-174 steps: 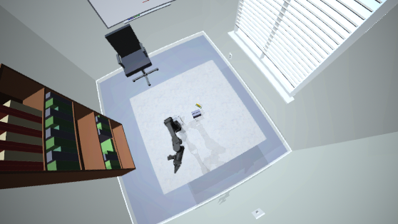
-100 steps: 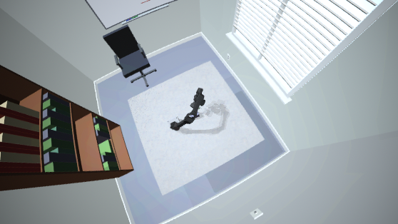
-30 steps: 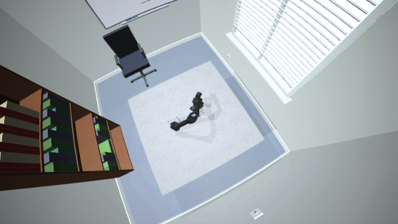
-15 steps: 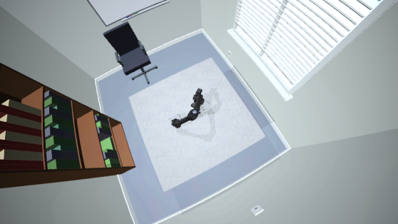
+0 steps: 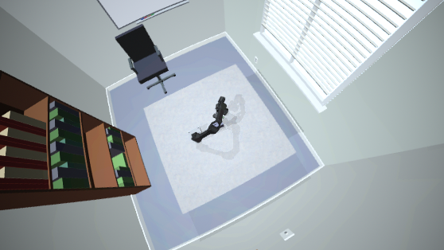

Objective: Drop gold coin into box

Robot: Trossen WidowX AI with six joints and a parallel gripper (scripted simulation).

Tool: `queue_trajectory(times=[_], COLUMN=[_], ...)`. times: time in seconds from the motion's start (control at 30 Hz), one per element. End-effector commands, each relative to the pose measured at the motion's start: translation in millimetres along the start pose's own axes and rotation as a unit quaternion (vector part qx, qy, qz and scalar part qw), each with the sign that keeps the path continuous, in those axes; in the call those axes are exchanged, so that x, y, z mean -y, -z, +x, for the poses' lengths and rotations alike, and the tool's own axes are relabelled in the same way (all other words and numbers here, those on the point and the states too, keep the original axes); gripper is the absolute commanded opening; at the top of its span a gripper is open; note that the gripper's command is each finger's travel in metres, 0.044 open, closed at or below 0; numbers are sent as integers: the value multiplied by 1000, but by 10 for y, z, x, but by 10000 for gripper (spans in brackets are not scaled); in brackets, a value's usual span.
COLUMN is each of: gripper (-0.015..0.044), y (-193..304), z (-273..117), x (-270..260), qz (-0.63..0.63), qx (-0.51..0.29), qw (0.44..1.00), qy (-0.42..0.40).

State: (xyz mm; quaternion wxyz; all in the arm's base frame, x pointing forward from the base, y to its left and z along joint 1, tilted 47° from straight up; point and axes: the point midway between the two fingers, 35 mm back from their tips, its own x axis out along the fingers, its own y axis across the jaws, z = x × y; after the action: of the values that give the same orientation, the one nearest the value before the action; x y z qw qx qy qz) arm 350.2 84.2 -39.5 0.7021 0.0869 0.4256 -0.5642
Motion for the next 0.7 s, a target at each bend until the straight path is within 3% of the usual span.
queue_trajectory(times=[0.0, 0.67], gripper=[0, 0], y=[0, -3], z=[-118, -512], x=[-9, 31], qz=[4, -12], qx=[-1, -4], qw=[1000, 1000], qy=[-3, 4])
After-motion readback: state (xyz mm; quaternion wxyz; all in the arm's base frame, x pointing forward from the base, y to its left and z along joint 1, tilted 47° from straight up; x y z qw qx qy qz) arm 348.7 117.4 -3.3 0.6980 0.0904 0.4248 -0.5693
